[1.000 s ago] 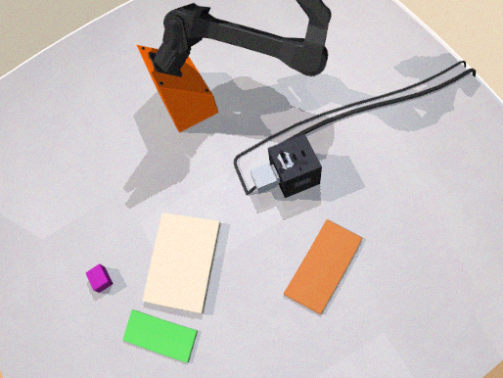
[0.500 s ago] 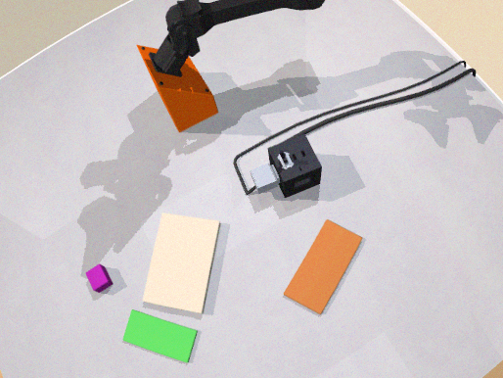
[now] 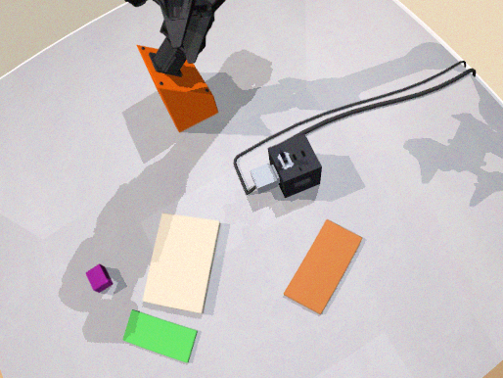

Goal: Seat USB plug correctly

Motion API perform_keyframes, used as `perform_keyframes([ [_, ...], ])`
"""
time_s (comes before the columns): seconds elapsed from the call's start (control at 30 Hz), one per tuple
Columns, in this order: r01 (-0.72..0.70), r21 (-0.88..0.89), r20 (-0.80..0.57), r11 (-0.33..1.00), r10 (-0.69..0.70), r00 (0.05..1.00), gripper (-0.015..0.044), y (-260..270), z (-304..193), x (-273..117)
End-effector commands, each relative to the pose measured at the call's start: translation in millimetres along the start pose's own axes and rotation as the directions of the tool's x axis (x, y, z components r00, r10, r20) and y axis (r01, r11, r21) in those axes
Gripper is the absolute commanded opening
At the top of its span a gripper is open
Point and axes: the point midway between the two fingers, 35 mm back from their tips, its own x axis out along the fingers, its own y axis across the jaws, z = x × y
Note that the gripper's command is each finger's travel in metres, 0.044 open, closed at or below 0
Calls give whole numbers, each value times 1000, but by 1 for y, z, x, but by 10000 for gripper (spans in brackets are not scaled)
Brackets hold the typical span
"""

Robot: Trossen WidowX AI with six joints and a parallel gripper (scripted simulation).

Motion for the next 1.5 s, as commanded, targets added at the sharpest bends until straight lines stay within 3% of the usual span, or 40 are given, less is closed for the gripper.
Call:
perform_keyframes([
  [0.0, 247, -95, -71, 965, -254, 965, 440, -27, -29, 48],
  [0.17, 487, -208, -105, 848, -515, 851, 440, -69, -63, 91],
  [0.47, 806, -350, -32, 477, -866, 499, 440, -170, -115, 140],
  [1.47, 810, -353, -29, 469, -871, 491, 440, -187, -119, 146],
])
